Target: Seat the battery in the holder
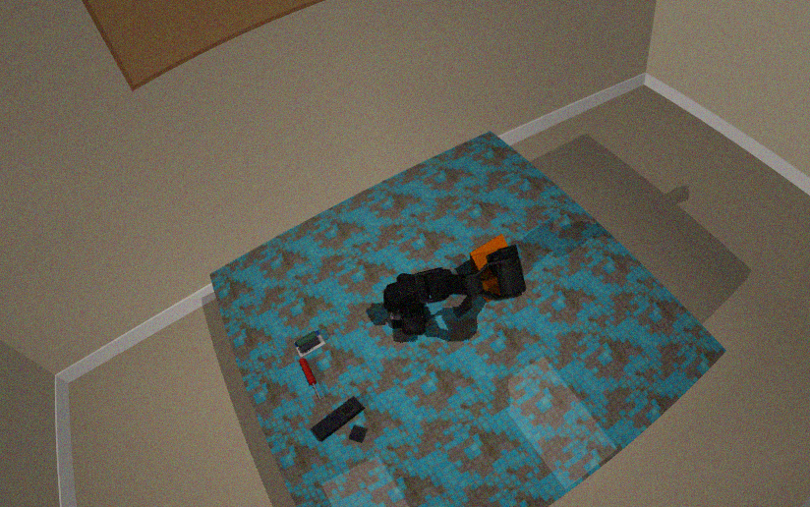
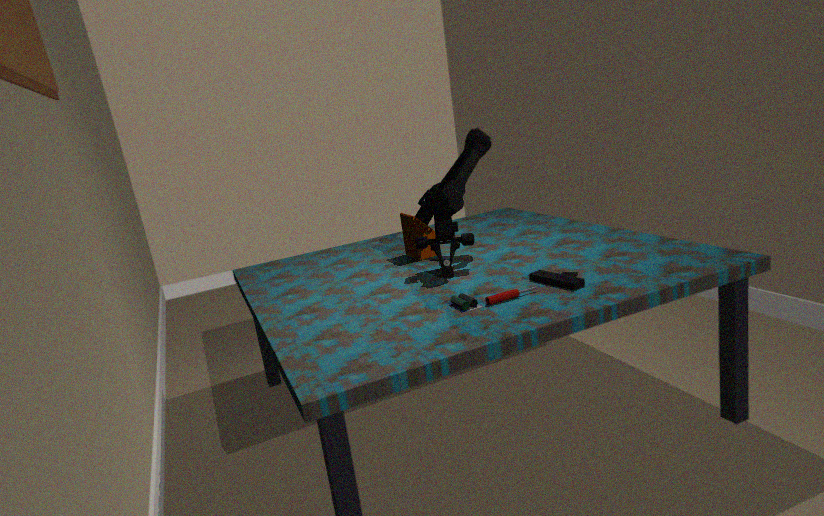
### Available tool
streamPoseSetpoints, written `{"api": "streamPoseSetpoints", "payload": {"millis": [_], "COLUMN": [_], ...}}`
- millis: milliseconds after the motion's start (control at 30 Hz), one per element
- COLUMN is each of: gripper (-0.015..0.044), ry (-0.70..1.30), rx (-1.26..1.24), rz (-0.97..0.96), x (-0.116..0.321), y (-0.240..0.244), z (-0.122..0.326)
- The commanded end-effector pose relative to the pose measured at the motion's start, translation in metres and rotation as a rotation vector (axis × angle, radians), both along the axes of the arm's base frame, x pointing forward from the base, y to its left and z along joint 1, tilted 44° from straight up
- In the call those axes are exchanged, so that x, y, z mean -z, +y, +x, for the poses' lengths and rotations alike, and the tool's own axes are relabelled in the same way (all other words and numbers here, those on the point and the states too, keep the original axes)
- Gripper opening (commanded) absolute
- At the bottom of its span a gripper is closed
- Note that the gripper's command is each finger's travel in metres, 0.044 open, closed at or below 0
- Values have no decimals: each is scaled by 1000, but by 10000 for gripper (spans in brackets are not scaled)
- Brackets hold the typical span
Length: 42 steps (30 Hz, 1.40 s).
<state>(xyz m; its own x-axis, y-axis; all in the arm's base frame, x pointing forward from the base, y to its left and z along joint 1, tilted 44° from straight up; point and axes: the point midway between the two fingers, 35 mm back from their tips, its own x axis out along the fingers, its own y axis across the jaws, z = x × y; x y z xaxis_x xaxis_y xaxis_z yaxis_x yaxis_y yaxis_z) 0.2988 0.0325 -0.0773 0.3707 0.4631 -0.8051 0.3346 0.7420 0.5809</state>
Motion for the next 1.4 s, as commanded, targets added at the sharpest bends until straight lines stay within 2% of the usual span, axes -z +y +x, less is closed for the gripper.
{"api": "streamPoseSetpoints", "payload": {"millis": [0,1367], "gripper": [67,67], "ry": [-18,-13], "rx": [21,17], "rz": [-10,-5], "x": [-1,-4], "y": [1,7], "z": [-2,-25]}}
